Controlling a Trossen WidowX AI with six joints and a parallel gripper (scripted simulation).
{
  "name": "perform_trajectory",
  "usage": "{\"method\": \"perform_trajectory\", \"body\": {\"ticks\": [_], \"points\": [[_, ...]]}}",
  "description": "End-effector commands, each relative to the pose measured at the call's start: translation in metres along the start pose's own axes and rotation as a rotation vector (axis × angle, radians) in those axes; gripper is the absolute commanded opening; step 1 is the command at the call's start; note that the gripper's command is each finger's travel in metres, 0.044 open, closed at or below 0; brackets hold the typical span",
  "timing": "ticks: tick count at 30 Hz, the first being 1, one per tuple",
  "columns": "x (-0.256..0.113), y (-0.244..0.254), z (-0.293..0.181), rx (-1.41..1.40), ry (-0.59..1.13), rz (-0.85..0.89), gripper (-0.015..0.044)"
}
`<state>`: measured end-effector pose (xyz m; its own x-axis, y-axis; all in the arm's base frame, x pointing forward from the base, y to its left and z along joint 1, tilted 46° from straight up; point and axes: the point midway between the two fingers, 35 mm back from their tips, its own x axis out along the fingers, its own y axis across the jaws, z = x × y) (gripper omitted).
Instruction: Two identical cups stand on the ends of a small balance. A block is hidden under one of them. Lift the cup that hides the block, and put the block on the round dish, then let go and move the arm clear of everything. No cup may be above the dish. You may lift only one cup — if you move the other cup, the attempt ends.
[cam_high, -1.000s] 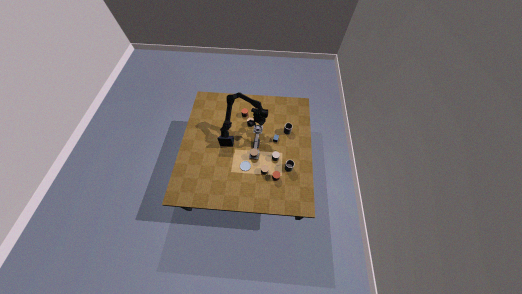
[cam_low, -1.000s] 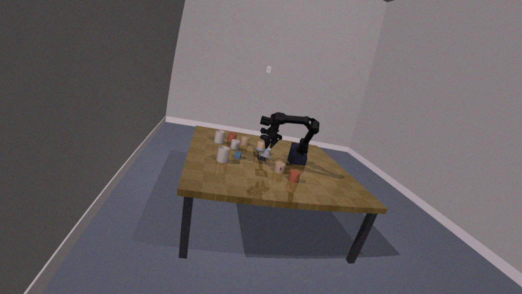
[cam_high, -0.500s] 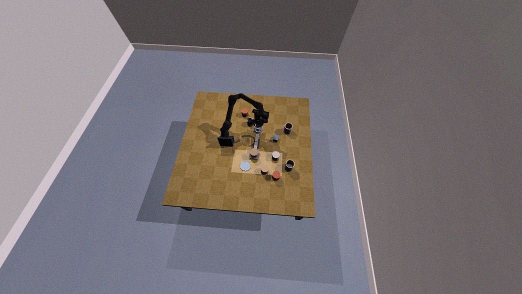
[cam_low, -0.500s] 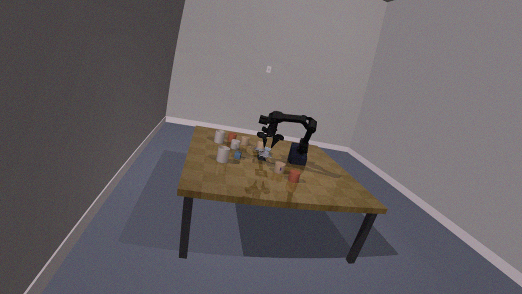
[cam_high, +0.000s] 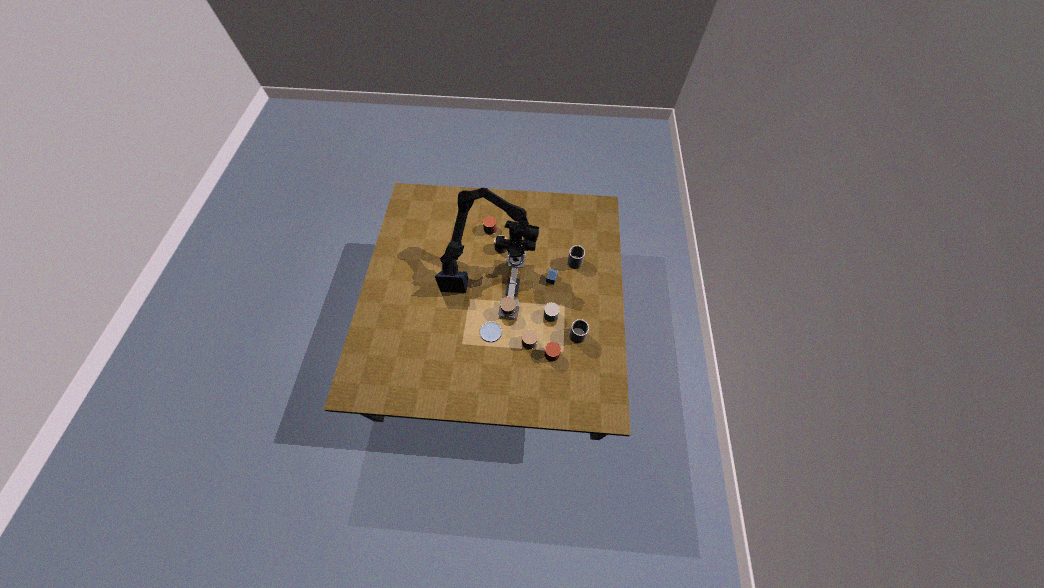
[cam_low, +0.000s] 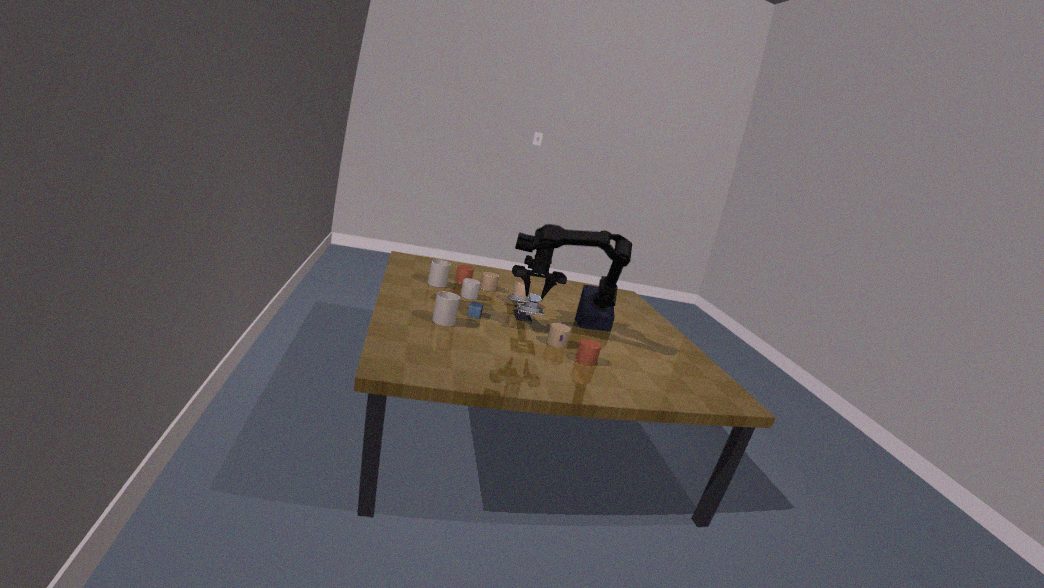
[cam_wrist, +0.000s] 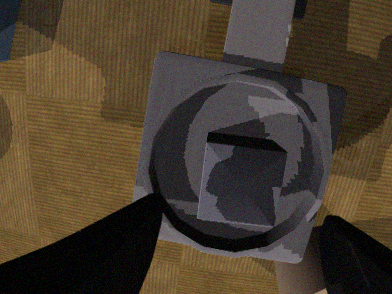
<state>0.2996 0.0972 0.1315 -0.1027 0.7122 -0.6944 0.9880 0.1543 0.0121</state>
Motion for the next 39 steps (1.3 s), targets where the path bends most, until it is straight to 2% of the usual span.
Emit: {"method": "perform_trajectory", "body": {"ticks": [1, 24, 28, 35, 39], "points": [[0.004, 0.0, 0.0, 0.006, 0.004, 0.005, 0.026], [0.039, 0.0, -0.001, 0.005, 0.006, 0.005, 0.026], [0.039, 0.0, -0.001, 0.005, 0.006, 0.005, 0.0155], [0.039, 0.0, -0.001, 0.005, 0.006, 0.005, 0.0108], [0.032, 0.002, 0.0, 0.006, 0.004, 0.006, 0.0003]]}}
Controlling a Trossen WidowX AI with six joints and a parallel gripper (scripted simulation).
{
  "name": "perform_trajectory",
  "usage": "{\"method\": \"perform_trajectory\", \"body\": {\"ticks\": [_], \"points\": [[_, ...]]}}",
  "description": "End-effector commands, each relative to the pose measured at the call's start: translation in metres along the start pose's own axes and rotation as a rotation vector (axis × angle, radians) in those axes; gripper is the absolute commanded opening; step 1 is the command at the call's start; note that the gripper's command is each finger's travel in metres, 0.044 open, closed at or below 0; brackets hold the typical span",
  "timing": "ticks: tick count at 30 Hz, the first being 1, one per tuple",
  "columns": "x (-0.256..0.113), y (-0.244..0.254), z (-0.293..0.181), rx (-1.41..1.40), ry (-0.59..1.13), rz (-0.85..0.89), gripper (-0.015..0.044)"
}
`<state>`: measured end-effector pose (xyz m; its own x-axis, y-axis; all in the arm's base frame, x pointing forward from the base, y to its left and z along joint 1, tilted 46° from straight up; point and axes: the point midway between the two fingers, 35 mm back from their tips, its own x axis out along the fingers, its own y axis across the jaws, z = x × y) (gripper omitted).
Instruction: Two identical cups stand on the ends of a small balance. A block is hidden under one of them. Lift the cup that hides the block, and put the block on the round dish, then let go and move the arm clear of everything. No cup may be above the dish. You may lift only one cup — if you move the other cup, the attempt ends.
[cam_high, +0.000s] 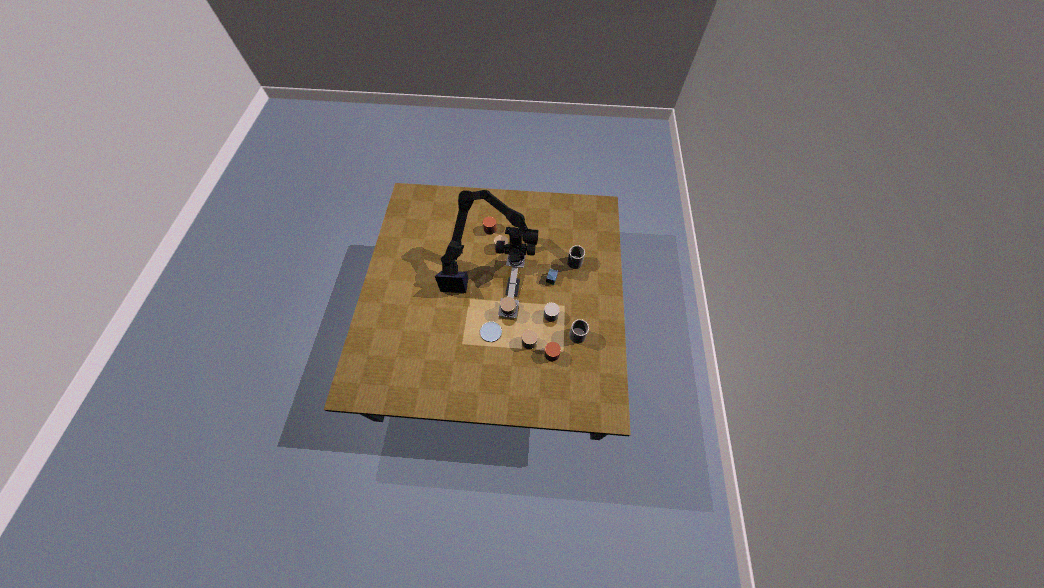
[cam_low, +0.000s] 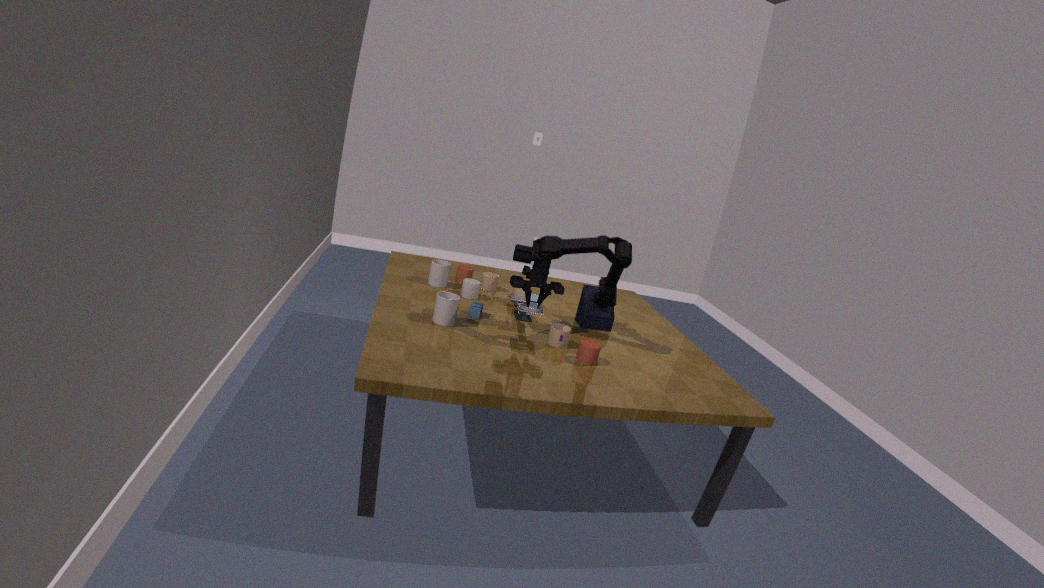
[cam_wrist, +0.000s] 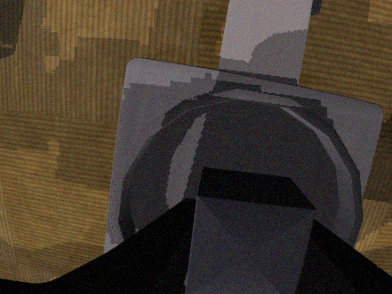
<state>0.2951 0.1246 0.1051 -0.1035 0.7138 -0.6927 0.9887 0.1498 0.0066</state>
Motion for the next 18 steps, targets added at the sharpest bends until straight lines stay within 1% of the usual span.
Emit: {"method": "perform_trajectory", "body": {"ticks": [1, 18], "points": [[-0.011, 0.003, 0.0, -0.001, 0.001, 0.007, 0.0], [-0.093, 0.001, 0.001, 0.0, 0.0, 0.004, 0.0]]}}
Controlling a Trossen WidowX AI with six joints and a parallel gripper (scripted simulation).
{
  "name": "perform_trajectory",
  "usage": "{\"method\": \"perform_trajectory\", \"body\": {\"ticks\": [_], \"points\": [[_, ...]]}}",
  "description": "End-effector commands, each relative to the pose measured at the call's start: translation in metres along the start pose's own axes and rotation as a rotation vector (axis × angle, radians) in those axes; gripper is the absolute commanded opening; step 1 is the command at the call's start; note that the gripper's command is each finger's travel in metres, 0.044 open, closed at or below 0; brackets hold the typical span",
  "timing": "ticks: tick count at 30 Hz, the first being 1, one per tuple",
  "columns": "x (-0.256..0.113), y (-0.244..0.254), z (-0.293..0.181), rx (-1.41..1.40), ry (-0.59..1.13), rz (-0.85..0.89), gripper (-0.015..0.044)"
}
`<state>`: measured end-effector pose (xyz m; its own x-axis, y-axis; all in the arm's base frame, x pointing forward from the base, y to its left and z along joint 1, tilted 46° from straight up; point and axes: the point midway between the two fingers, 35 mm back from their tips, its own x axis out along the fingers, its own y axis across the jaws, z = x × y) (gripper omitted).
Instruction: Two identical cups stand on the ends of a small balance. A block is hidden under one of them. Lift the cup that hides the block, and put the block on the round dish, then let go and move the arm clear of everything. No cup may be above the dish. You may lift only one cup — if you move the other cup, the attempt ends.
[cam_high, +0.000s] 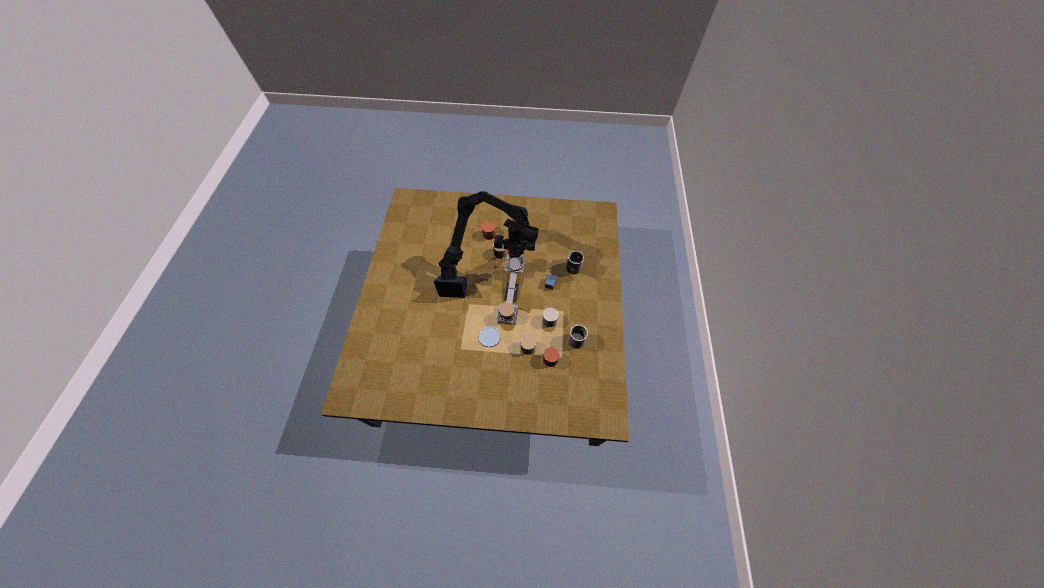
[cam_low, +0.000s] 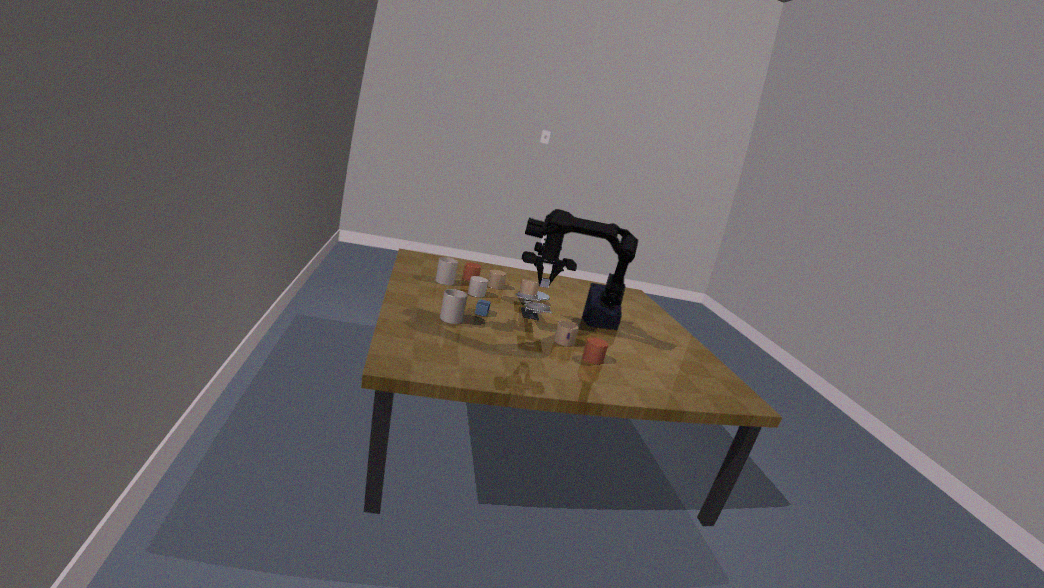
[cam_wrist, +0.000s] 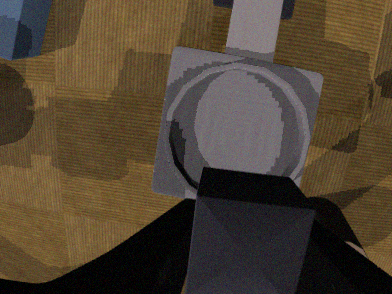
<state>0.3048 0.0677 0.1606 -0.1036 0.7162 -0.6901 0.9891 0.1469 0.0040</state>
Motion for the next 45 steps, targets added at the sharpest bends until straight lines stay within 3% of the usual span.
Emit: {"method": "perform_trajectory", "body": {"ticks": [1, 5, 23, 45], "points": [[-0.014, -0.001, 0.001, -0.004, -0.004, 0.004, 0.0], [-0.013, 0.002, 0.012, -0.003, -0.009, 0.006, 0.0], [0.0, 0.014, 0.154, 0.005, -0.05, 0.015, 0.0], [0.04, -0.039, 0.309, -0.01, -0.057, 0.001, 0.0]]}}
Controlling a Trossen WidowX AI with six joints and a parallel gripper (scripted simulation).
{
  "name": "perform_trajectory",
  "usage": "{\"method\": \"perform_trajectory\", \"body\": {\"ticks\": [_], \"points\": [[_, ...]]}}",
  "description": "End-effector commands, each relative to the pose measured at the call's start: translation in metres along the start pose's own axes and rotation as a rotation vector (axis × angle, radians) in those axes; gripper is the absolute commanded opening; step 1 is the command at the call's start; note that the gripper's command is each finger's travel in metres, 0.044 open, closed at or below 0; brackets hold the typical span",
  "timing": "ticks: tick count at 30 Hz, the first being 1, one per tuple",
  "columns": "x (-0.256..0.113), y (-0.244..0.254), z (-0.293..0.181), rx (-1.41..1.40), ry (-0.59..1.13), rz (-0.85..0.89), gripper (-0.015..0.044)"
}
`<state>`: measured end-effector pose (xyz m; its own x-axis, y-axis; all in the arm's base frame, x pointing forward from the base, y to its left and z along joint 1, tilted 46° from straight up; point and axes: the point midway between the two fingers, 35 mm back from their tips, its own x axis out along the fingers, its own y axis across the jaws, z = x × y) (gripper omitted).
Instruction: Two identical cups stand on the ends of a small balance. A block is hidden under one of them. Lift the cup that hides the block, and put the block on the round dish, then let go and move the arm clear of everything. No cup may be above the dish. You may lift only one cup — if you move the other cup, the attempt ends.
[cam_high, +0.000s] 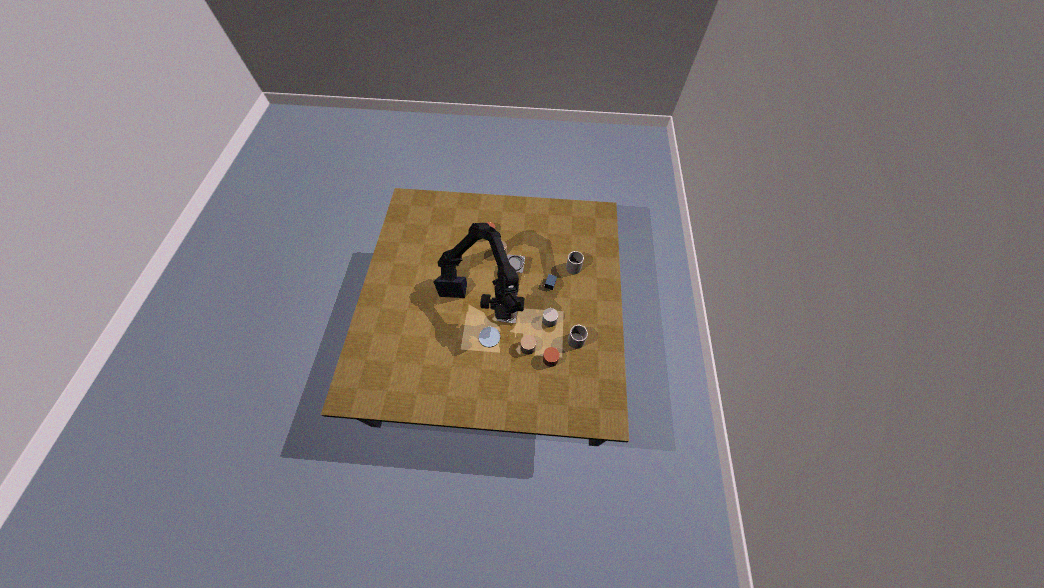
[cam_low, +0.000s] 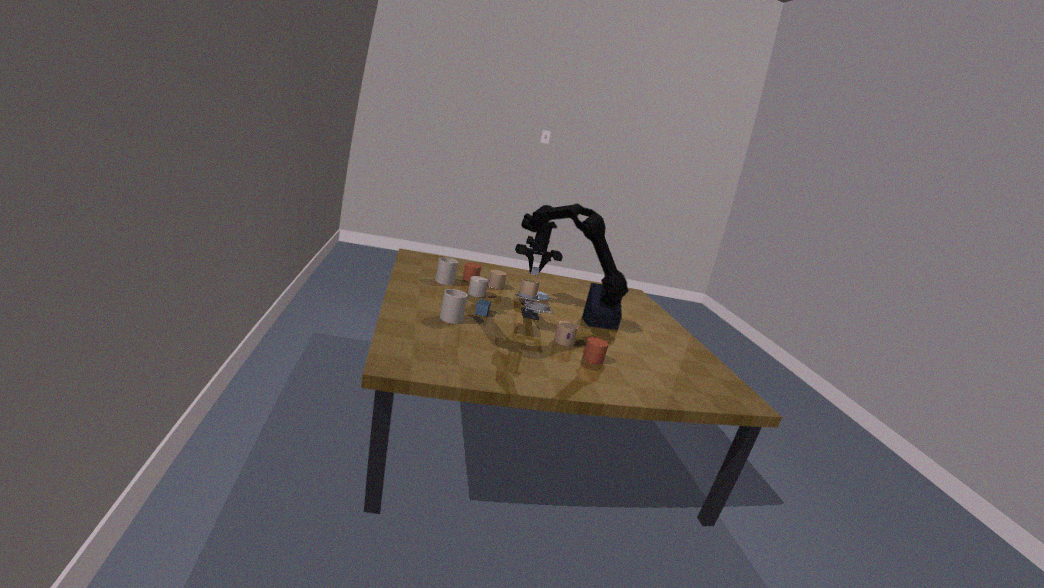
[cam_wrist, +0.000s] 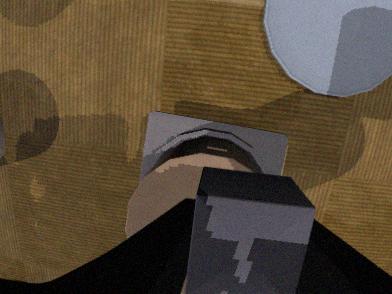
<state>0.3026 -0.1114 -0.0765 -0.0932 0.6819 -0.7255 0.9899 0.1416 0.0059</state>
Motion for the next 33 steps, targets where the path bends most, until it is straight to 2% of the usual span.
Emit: {"method": "perform_trajectory", "body": {"ticks": [1, 14, 20, 27, 33], "points": [[0.007, -0.013, 0.02, -0.016, -0.007, -0.006, 0.0], [0.046, -0.059, 0.078, -0.009, 0.022, 0.0, 0.0], [0.055, -0.061, 0.08, -0.008, 0.024, 0.001, 0.0], [0.089, -0.061, 0.079, -0.009, 0.026, 0.002, 0.0], [0.093, -0.061, 0.079, -0.009, 0.026, 0.002, 0.0]]}}
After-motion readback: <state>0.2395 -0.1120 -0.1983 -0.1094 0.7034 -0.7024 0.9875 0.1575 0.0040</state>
